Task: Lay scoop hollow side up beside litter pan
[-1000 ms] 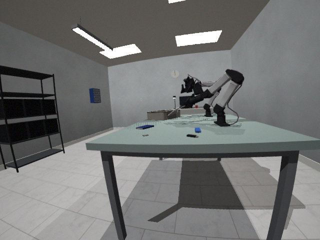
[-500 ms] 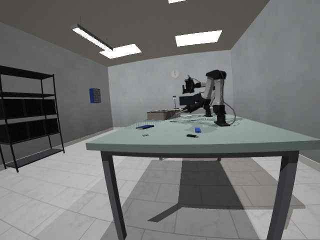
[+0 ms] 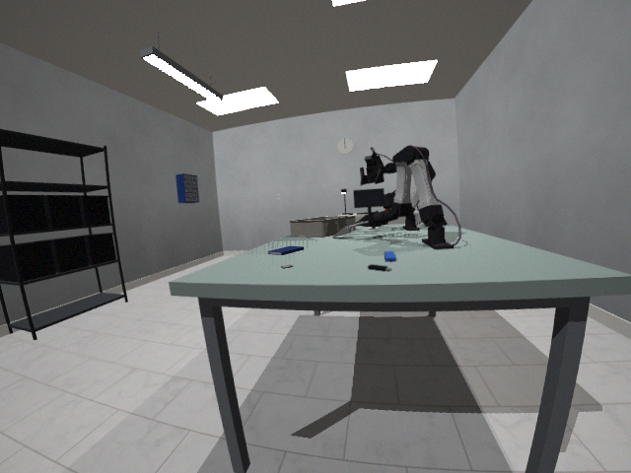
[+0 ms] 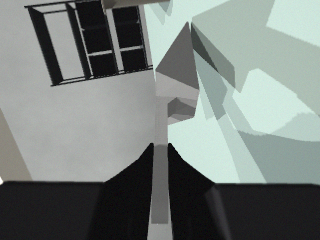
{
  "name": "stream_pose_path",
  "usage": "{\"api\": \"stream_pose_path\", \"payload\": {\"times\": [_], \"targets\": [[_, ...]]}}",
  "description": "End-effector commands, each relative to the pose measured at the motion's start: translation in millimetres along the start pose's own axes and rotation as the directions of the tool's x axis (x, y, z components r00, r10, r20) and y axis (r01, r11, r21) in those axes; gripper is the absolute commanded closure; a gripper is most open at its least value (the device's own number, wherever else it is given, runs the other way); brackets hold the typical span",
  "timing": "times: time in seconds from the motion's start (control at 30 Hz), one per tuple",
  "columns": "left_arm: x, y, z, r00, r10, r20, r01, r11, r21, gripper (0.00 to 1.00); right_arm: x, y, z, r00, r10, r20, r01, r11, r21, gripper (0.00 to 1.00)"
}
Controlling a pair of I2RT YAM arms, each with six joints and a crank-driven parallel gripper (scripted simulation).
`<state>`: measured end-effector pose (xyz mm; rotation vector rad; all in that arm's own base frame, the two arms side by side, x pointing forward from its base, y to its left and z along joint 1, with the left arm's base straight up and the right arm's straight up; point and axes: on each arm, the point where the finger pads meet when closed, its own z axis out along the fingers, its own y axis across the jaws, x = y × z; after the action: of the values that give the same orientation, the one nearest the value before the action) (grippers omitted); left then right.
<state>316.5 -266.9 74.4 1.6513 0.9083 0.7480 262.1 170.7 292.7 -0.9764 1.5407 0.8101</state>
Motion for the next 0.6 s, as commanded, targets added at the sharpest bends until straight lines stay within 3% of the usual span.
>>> {"api": "stream_pose_path", "payload": {"times": [0.0, 0.57], "targets": [[-0.7, 31.3, 3.3, 1.0, -0.031, -0.004, 0.03, 0.994, -0.103, 0.97, 8.0, 1.6, 2.5, 1.0, 0.015, -0.013, -0.016, 1.0, -0.015, 0.0], [1.5, 49.7, 4.4, 1.0, -0.027, -0.013, 0.026, 0.994, -0.109, 0.97, 8.0, 1.7, 2.6, 1.0, 0.015, -0.013, -0.015, 1.0, -0.015, 0.0]]}}
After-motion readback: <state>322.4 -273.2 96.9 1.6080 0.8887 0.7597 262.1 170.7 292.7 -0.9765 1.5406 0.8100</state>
